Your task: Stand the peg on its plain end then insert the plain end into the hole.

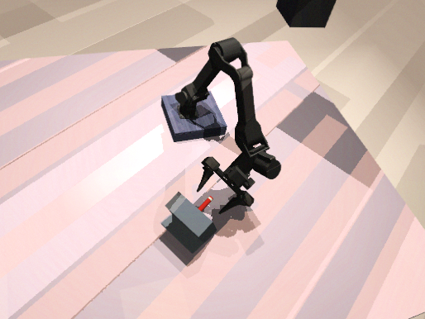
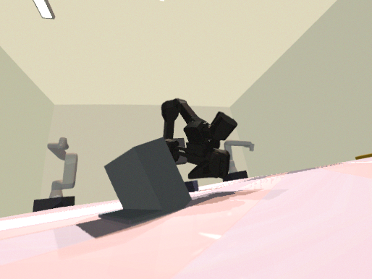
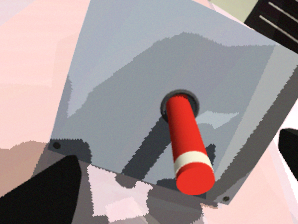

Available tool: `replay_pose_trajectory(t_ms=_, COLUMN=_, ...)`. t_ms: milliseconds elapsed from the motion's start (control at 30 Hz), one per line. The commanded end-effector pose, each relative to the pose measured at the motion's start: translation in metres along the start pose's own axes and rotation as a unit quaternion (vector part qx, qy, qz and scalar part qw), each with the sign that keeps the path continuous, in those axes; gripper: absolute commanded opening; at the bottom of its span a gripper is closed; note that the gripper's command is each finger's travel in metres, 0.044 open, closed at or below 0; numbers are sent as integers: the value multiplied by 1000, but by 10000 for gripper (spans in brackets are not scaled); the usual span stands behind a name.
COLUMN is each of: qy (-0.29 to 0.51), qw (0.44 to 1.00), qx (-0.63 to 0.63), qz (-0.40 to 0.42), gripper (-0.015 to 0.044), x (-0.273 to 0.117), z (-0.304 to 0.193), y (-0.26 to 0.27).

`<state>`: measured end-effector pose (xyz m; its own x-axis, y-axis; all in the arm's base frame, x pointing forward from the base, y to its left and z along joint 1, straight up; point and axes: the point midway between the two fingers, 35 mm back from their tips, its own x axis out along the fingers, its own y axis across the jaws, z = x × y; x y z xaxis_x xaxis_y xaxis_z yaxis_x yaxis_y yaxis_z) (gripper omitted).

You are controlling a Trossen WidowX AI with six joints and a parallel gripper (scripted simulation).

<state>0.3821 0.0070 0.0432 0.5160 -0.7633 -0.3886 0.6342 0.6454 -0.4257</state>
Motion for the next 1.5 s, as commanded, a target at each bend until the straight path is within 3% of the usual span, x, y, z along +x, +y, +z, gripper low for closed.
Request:
replay_pose_trajectory(t_ms=0, qy=-2, qw=1000, qx=4, qz=-1, gripper=440, x=-5, z=2, y=1)
replay_pose_trajectory(t_ms=1467, qy=-1, qw=1000, qx=1, qz=0, gripper=440, x=-57, z=-6, y=7)
